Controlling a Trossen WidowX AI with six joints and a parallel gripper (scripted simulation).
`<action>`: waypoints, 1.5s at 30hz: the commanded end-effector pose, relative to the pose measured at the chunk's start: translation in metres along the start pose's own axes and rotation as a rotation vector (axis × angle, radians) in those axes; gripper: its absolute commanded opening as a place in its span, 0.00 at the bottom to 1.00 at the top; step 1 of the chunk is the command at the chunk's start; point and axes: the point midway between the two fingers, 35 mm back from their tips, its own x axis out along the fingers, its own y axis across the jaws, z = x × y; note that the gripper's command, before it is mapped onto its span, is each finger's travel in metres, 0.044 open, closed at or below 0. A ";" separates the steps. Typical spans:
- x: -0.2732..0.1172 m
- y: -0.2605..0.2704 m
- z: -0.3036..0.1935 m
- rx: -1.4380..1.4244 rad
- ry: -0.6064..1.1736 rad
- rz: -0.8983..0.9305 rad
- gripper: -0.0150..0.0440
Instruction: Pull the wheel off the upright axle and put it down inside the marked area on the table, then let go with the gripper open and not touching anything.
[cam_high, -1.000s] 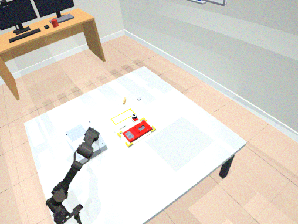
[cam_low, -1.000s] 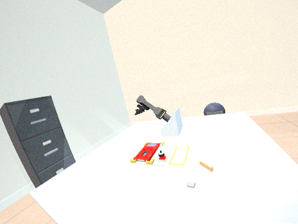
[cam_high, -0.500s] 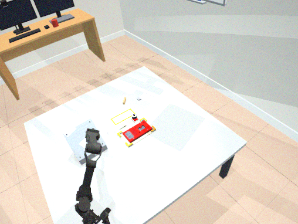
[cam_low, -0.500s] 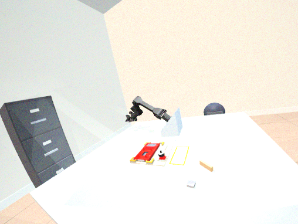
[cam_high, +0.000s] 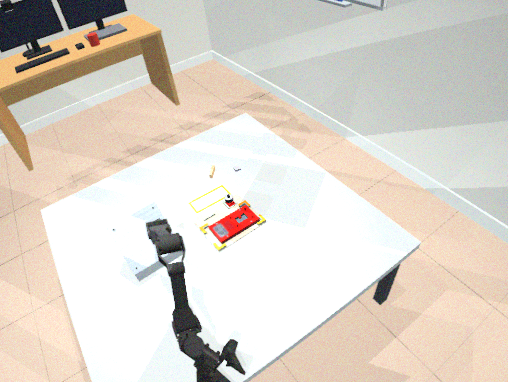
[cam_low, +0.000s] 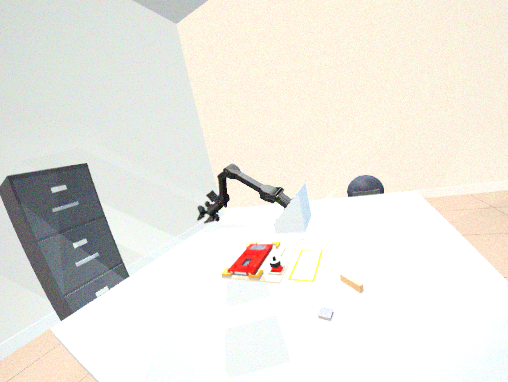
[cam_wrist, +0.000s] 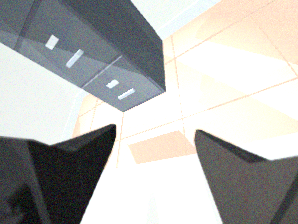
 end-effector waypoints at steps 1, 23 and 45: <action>0.022 0.044 -0.029 0.056 0.053 0.058 0.76; 0.057 0.264 -0.242 0.179 0.498 0.285 0.76; -0.115 0.365 -0.509 -0.188 1.191 0.140 0.76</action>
